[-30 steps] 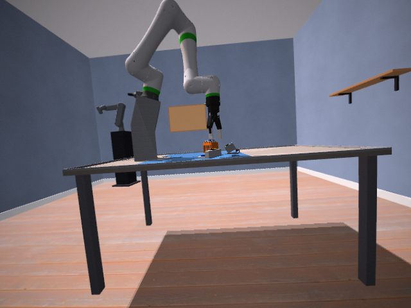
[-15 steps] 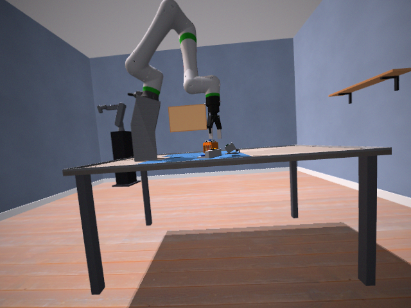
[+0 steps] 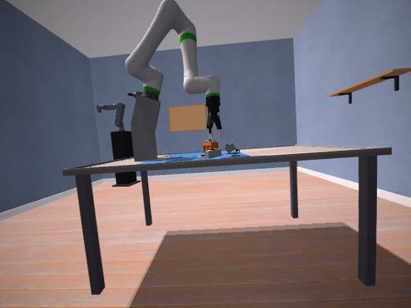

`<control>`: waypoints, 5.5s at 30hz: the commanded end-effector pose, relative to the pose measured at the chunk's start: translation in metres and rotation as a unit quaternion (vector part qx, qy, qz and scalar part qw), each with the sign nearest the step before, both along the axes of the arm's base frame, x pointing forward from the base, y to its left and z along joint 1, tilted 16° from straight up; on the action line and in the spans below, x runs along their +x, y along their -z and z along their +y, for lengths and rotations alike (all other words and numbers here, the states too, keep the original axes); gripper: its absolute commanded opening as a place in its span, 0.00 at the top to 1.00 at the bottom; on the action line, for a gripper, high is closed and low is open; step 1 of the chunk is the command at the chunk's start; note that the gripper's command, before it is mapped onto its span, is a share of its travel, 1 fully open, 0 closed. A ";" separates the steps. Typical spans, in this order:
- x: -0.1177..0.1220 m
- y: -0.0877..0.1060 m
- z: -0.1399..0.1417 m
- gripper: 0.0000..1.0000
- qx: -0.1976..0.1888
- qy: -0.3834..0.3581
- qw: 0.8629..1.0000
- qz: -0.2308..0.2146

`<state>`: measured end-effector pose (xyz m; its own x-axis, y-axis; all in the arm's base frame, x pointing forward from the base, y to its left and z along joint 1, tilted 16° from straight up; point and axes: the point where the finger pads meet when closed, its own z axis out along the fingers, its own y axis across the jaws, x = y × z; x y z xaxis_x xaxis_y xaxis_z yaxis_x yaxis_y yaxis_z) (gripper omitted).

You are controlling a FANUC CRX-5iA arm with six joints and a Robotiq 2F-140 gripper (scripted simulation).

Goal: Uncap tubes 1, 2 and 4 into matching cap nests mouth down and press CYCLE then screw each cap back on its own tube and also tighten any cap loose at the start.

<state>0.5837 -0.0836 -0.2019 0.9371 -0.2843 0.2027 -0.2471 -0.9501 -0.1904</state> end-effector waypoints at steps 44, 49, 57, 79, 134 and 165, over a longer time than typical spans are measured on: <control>0.000 0.000 0.000 0.00 0.000 0.000 1.000 0.000; 0.000 0.000 0.000 0.00 0.000 0.000 1.000 0.000; 0.000 0.000 0.000 0.00 0.000 0.000 1.000 0.000; 0.000 0.000 0.000 0.00 0.000 0.000 1.000 0.000; -0.051 -0.059 0.083 0.71 0.000 0.000 1.000 0.000; -0.025 0.041 0.096 0.71 0.000 0.000 1.000 0.000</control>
<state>0.5541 0.0105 -0.2272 0.9469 -0.2800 0.1582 -0.2536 -0.9526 -0.1682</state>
